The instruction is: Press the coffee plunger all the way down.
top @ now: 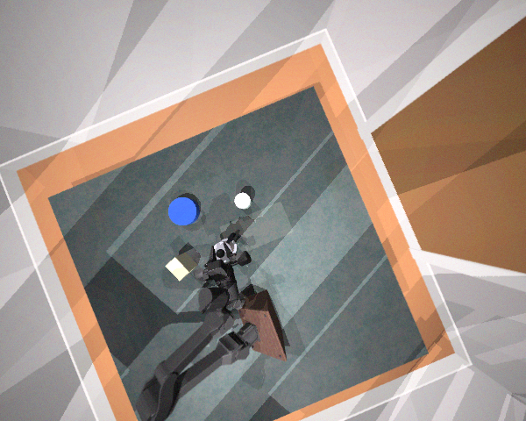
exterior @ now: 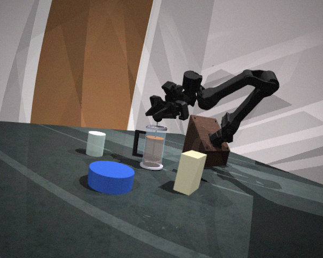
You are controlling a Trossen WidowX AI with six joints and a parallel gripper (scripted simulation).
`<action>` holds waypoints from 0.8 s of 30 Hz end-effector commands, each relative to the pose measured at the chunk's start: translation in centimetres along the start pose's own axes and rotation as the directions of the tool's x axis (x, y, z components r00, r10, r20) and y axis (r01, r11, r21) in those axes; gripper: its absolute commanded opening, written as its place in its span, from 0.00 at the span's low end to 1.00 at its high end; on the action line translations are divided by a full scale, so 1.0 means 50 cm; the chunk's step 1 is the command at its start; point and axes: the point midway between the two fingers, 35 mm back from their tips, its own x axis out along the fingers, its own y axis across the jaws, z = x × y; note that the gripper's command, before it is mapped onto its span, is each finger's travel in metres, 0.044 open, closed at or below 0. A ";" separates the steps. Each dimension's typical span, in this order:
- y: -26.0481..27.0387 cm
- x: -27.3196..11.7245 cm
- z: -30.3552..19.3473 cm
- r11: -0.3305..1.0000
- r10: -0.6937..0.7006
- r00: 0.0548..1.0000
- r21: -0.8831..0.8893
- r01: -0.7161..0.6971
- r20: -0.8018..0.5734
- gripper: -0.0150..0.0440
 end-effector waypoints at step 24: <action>0.020 -0.140 0.101 1.000 -0.009 1.000 0.013 0.009 -0.014 1.00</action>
